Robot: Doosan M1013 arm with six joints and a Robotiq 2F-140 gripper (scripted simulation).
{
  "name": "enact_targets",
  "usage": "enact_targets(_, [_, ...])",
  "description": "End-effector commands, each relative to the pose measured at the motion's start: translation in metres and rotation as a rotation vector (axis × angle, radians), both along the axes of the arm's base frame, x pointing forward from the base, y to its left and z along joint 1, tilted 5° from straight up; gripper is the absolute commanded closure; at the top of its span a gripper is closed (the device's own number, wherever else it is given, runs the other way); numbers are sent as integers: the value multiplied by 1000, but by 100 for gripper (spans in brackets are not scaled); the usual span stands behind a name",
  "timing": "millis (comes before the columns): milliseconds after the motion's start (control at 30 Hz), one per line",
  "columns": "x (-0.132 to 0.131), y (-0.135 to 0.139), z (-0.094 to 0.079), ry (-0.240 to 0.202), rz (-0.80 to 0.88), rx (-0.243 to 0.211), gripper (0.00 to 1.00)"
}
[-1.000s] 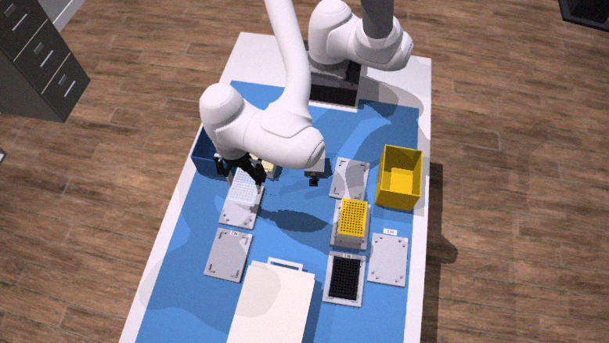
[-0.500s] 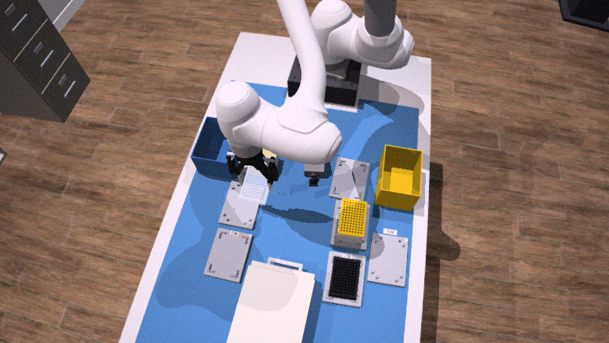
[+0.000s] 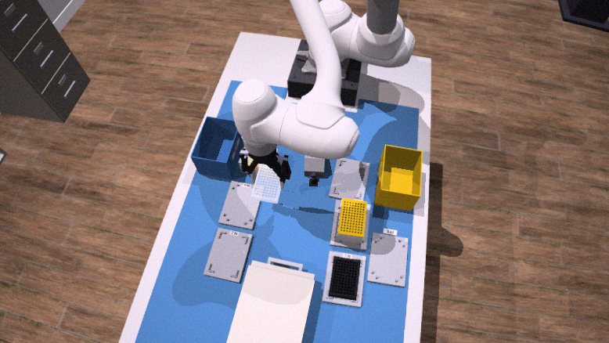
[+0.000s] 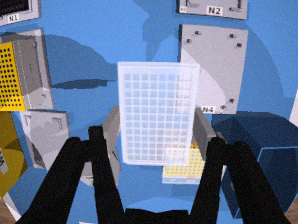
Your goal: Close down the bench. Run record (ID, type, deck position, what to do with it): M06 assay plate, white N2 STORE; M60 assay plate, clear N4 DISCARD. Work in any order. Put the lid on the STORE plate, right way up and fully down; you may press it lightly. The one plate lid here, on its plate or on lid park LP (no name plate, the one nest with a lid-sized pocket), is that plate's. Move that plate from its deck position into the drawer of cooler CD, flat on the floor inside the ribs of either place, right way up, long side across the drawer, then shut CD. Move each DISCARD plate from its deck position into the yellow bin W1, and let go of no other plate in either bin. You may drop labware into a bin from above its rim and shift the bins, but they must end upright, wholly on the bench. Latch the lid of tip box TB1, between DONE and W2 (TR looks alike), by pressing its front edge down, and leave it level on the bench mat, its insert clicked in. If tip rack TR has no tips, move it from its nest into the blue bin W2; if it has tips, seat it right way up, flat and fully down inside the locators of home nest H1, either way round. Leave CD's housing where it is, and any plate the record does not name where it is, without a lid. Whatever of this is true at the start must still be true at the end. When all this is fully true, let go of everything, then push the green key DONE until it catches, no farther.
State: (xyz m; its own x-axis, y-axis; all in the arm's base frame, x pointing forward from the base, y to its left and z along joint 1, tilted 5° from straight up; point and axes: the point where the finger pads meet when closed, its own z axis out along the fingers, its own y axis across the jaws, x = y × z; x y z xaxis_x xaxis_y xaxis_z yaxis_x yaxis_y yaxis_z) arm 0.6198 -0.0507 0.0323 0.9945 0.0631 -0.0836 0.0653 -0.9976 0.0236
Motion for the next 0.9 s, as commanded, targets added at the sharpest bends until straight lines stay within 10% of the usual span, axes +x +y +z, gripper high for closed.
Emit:
enact_targets(0, [-2, 5, 0, 0, 0, 0, 100])
enact_targets(867, [-27, 64, 0, 0, 0, 0, 100])
